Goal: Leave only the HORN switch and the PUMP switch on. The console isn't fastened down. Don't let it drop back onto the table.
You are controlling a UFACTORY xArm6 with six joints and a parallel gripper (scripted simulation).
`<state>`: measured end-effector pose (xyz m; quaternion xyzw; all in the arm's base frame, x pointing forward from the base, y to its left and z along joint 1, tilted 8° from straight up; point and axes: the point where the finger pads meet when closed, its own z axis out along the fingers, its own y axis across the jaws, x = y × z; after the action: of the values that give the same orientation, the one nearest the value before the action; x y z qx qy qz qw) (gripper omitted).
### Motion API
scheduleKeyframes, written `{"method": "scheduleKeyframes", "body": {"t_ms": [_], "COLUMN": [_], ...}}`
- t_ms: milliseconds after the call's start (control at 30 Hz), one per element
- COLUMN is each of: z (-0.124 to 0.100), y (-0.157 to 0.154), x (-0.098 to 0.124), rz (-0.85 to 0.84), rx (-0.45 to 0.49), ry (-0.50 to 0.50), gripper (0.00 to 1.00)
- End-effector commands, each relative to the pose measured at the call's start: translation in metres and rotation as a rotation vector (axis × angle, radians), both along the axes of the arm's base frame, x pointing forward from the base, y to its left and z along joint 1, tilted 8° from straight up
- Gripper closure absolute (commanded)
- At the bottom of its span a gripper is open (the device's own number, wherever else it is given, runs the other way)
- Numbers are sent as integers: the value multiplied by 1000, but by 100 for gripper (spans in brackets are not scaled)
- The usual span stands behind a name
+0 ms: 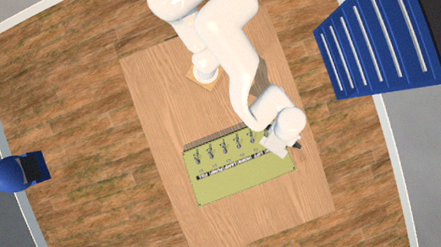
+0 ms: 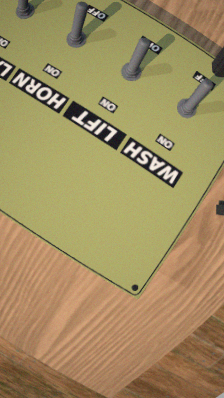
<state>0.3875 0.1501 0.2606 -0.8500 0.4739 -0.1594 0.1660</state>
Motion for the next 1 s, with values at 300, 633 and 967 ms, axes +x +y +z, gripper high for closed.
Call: {"method": "scheduleKeyframes", "body": {"t_ms": [300,633,967], "z": [21,26,28], "y": [9,11,12], "x": [48,65,72], "rz": [-565,-894,-1239], "rx": [280,464,642], "ry": [67,117,177], "gripper": [23,23,23]}}
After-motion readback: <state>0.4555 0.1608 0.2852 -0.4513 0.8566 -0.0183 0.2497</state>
